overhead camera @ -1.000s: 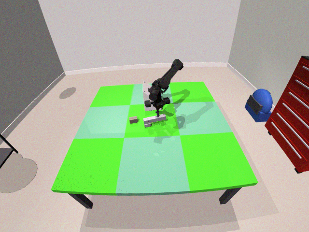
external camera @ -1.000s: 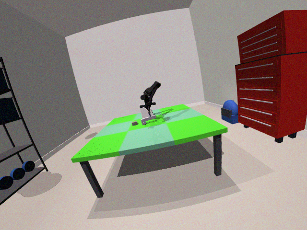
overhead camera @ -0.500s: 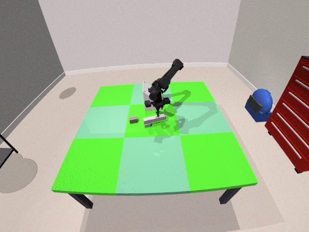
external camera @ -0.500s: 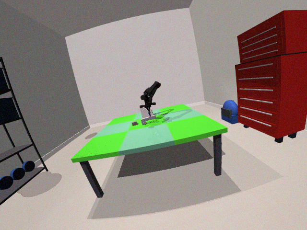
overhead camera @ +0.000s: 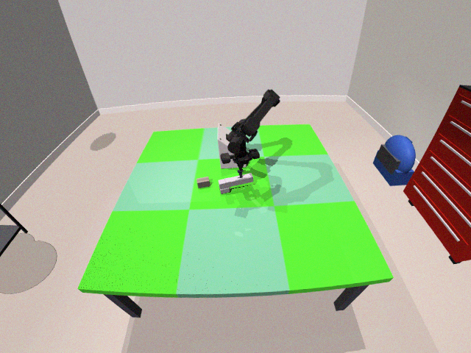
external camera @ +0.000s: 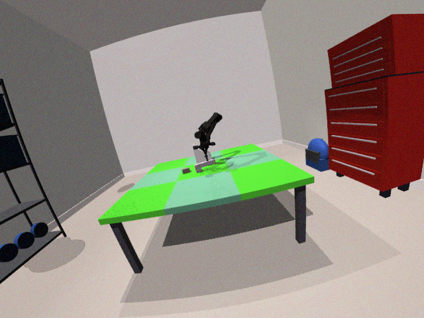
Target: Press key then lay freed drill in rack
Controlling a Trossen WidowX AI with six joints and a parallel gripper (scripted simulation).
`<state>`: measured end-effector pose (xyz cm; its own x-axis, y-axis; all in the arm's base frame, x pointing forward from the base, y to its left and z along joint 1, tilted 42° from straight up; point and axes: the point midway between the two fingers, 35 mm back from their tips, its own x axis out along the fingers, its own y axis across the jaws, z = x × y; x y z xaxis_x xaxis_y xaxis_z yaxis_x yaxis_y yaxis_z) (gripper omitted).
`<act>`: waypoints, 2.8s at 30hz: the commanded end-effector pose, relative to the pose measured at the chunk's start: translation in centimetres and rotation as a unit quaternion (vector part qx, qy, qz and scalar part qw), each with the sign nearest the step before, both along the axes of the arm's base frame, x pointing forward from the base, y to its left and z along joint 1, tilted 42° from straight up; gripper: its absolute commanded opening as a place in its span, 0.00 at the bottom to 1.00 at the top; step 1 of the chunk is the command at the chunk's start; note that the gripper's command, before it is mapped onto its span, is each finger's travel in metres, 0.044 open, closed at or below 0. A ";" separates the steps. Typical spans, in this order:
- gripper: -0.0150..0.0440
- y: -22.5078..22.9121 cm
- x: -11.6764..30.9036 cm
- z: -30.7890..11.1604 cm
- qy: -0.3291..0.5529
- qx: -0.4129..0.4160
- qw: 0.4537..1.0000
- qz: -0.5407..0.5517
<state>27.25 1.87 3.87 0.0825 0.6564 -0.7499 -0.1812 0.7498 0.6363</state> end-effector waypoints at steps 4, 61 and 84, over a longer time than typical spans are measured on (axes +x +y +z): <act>0.25 1.7 -0.9 -1.7 0.022 0.007 1.000 0.016; 1.00 -7.8 3.0 -14.6 -0.452 -0.038 0.708 0.541; 1.00 -4.9 3.0 -16.4 -0.453 -0.037 0.708 0.541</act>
